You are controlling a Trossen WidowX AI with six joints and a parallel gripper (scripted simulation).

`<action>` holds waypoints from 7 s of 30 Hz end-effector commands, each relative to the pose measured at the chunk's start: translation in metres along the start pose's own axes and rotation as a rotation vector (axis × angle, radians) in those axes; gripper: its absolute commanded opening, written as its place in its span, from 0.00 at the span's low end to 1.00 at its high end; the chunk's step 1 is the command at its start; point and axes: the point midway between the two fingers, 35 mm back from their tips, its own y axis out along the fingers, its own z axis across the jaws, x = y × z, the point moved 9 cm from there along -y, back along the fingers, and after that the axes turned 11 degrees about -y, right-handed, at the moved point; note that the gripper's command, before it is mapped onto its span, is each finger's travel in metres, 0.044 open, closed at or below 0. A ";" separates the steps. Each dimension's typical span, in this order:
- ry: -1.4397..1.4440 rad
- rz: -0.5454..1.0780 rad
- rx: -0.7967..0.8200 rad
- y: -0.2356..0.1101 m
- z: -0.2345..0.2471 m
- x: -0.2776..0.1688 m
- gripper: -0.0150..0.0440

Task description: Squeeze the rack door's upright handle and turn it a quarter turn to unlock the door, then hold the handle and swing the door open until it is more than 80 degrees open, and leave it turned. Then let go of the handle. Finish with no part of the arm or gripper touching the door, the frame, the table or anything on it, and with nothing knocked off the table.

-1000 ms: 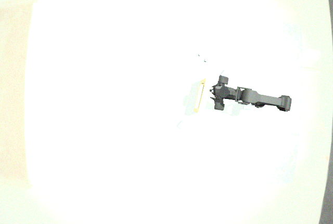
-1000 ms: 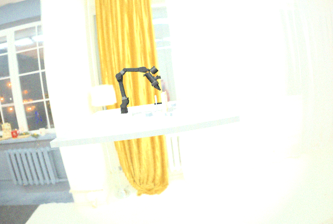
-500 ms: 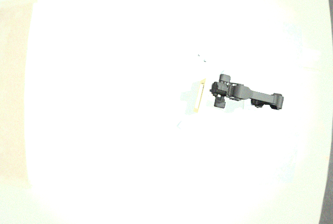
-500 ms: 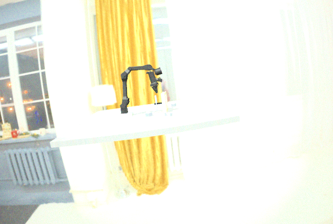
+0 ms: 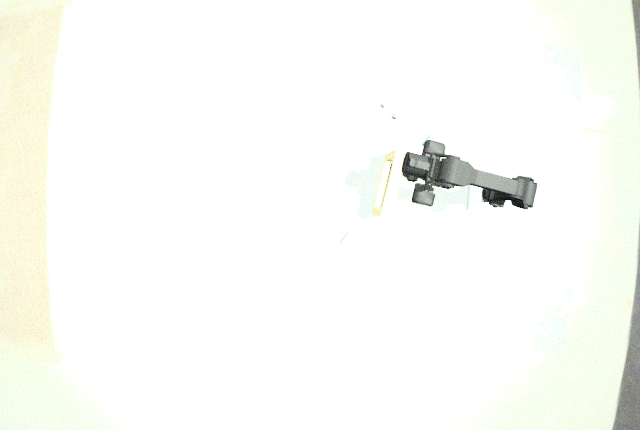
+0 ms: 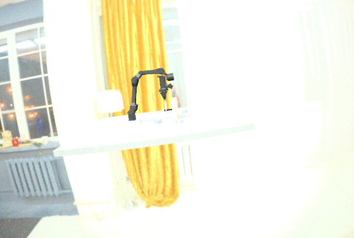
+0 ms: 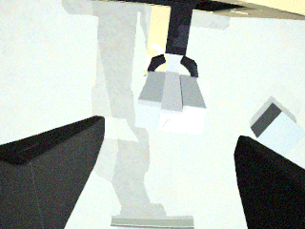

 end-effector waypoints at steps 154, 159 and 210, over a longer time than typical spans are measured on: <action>0.413 0.005 0.005 0.066 0.000 0.000 0.74; 0.165 0.004 0.005 0.066 0.000 0.000 0.74; -1.742 -0.002 0.008 0.066 0.000 0.000 0.68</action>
